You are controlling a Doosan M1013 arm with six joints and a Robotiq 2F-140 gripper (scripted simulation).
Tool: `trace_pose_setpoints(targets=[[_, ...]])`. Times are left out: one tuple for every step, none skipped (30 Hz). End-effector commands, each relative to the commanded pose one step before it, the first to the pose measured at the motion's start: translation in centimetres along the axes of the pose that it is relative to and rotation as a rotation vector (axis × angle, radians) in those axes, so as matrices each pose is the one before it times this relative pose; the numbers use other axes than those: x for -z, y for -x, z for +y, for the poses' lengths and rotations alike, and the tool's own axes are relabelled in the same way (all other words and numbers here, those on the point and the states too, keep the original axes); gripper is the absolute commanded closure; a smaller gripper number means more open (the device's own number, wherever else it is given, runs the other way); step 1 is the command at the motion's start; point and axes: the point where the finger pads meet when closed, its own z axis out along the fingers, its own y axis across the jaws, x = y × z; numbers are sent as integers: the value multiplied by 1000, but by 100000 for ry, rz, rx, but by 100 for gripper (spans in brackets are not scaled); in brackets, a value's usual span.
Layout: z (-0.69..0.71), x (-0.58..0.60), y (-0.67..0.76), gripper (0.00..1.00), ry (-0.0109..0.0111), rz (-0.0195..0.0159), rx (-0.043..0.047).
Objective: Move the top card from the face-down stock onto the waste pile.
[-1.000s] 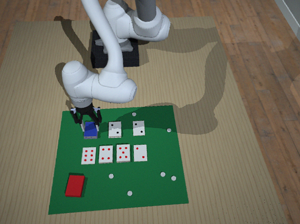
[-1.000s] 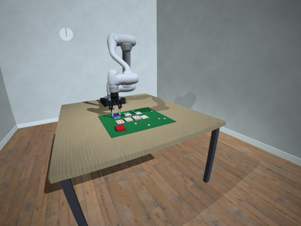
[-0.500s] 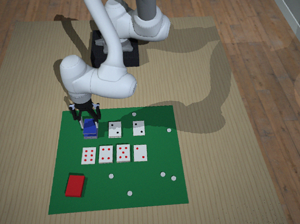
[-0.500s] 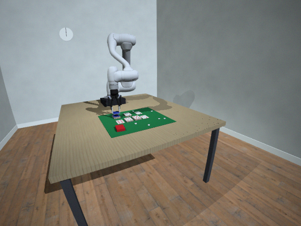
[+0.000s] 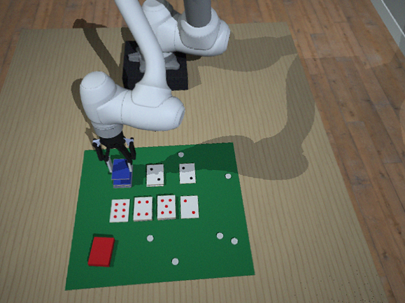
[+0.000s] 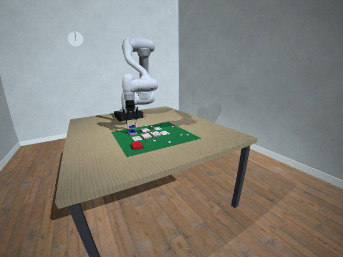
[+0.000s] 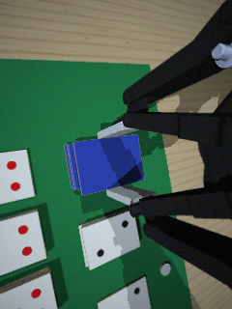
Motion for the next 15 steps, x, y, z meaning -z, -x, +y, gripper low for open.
trace_pose_setpoints(targets=[[-7, 11, -1, 57, -16, 16, 4], [-17, 0, 0, 57, 0, 0, 5], [-43, 0, 1, 57, 0, 0, 12], [0, 0, 0, 57, 0, 0, 0], [0, 0, 0, 57, 0, 0, 0], [-80, 0, 1, 57, 0, 0, 21], [-123, 0, 2, 57, 0, 0, 33], [-173, 0, 4, 57, 0, 0, 46], [-225, 0, 5, 57, 0, 0, 60], [-280, 0, 7, 57, 0, 0, 75], [-333, 0, 6, 57, 0, 0, 89], [-385, 0, 8, 57, 0, 0, 103], [-435, 0, 9, 57, 0, 0, 116], [-479, 0, 7, 57, 0, 0, 128], [-520, 0, 10, 57, 0, 0, 139]])
